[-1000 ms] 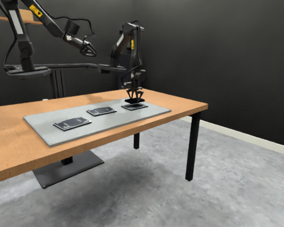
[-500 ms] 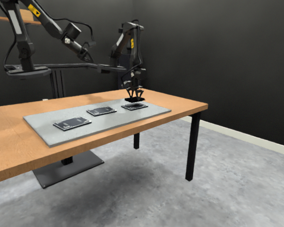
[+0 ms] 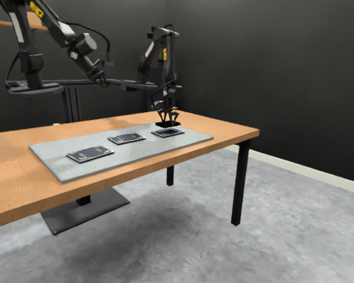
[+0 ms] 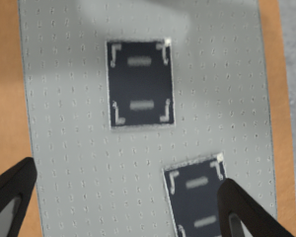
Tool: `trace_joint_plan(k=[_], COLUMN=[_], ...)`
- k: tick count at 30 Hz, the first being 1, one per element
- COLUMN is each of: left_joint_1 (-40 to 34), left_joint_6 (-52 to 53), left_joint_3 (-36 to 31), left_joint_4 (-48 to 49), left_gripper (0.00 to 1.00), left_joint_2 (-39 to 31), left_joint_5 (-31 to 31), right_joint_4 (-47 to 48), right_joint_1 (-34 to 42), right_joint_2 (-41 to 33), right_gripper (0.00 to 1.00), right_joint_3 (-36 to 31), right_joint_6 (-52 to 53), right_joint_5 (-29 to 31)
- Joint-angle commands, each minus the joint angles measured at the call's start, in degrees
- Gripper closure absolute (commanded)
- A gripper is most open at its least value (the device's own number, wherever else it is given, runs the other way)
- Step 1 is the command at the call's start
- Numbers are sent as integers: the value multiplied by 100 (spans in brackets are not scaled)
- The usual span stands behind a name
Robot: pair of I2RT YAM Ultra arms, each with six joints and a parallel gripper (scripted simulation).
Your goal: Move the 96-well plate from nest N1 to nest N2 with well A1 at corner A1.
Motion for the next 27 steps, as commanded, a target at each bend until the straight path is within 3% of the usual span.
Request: trace_joint_plan(k=[1,8,10,11,17,22,25,27], left_joint_1=[-39,-189,-189,-281,-1531,-2696,-3133,-3133], left_joint_6=[-12,-382,-382,-590,-2076,-2999,-3352,-3352], left_joint_3=[-12,-15,-15,-14,220,901,1413,1413], left_joint_4=[-9,-83,-83,-97,-315,-723,-1014,-1014], left_gripper=[22,22,22,22,22,22,22,22], left_joint_2=[-47,-31,-31,24,241,626,885,885], left_joint_5=[7,-18,-18,-22,-17,44,39,39], right_joint_4=[-1106,-2536,-2536,-3013,-4112,-4945,-5316,-5316], right_joint_1=[-651,-2080,-2080,-2323,-3534,-4298,-4546,-4546], right_joint_2=[67,253,253,421,595,889,1076,1076], right_gripper=[0,0,0,0,0,0,0,0], right_joint_3=[292,805,805,1034,1457,1887,2100,2100], right_joint_6=[-1378,-3143,-3143,-3632,-5033,-5980,-6375,-6375], right_joint_5=[-818,-1806,-1806,-1992,-2794,-3186,-3269,-3269])
